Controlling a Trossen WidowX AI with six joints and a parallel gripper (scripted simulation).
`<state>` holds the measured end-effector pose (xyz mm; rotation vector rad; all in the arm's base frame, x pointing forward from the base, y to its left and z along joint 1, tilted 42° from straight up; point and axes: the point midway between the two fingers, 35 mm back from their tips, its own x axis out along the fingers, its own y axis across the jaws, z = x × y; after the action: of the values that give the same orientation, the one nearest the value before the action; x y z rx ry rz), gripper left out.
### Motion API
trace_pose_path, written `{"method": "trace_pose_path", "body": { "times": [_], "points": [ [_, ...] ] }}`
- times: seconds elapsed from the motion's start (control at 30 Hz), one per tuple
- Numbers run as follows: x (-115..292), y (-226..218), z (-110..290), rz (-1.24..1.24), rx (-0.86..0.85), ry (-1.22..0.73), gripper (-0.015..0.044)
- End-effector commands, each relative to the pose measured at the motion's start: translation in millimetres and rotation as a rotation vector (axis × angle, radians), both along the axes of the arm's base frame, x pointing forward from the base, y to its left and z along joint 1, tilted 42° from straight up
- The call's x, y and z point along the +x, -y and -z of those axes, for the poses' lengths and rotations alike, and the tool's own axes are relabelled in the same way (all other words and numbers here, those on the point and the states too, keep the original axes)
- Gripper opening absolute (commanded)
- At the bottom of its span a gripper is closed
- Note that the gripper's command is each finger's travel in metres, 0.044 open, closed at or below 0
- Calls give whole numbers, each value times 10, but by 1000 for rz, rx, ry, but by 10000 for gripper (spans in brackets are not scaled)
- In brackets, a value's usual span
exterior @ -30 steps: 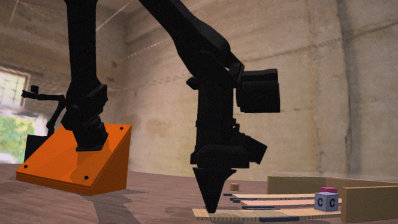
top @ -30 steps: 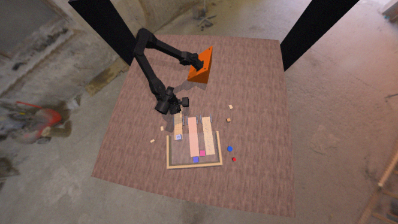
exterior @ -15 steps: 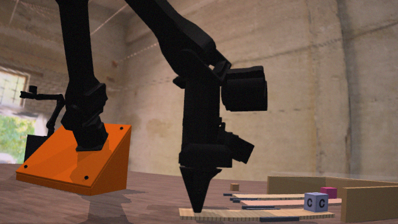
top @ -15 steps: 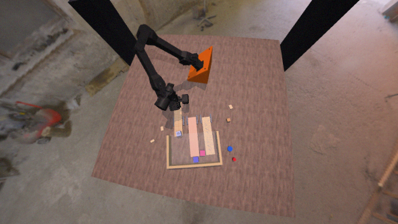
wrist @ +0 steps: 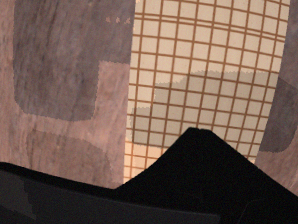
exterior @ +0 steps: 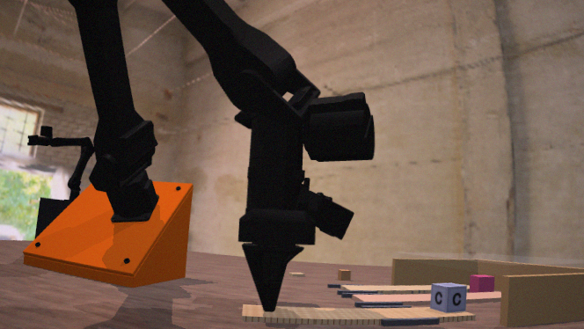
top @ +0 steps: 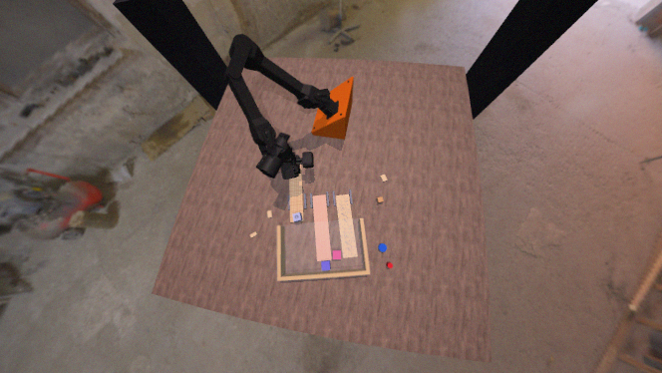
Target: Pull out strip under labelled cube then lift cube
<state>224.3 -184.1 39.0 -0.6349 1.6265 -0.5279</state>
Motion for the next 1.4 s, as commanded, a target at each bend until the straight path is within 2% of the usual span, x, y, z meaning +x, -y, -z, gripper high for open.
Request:
{"method": "trace_pose_path", "body": {
  "times": [0.0, 0.67, 0.83, 1.07, 1.2, 1.37],
  "points": [
    [-152, 15, 24, 13, 4, -22, 0],
    [-274, 16, 4, 13, 4, -22, 0],
    [-132, -252, -317, 12, 6, -20, 0],
    [-147, -294, -313, 13, 6, -21, 0],
    [26, -296, -258, -106, 24, -128, 105],
    [171, -319, -239, -118, 26, -138, 236]
  ]
}}
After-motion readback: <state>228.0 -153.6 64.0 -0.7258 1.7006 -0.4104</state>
